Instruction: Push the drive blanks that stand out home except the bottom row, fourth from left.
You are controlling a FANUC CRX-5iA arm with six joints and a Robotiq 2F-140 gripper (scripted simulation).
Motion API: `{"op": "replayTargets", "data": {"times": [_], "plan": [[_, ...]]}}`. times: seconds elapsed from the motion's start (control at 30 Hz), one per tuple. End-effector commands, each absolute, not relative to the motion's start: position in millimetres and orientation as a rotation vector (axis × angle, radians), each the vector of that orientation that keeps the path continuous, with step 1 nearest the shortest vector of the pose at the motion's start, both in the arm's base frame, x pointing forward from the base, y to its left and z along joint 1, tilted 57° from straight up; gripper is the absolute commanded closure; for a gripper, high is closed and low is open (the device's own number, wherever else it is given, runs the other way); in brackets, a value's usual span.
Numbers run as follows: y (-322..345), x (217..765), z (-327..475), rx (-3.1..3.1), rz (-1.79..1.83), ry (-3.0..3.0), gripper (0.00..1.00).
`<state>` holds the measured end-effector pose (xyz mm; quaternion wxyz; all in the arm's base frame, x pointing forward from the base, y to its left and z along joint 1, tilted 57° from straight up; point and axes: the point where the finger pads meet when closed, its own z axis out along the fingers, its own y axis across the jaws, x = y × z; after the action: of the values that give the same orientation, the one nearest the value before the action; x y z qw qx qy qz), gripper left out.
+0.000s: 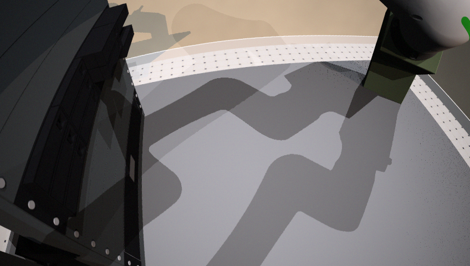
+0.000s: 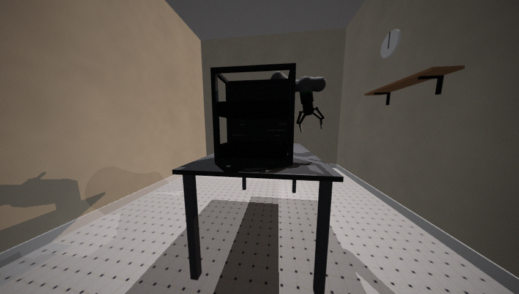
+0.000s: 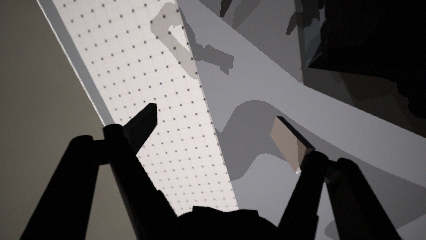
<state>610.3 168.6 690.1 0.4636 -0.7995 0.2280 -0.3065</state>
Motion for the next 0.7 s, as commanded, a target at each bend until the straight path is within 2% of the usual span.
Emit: {"op": "replayTargets", "data": {"times": [0.0,0.3,0.67], "plan": [[182,580,665,-1.965,-0.752,0.567,0.00],[202,534,630,-1.966,-0.752,0.568,0.00],[240,451,568,-1.967,-0.753,0.568,0.00]]}}
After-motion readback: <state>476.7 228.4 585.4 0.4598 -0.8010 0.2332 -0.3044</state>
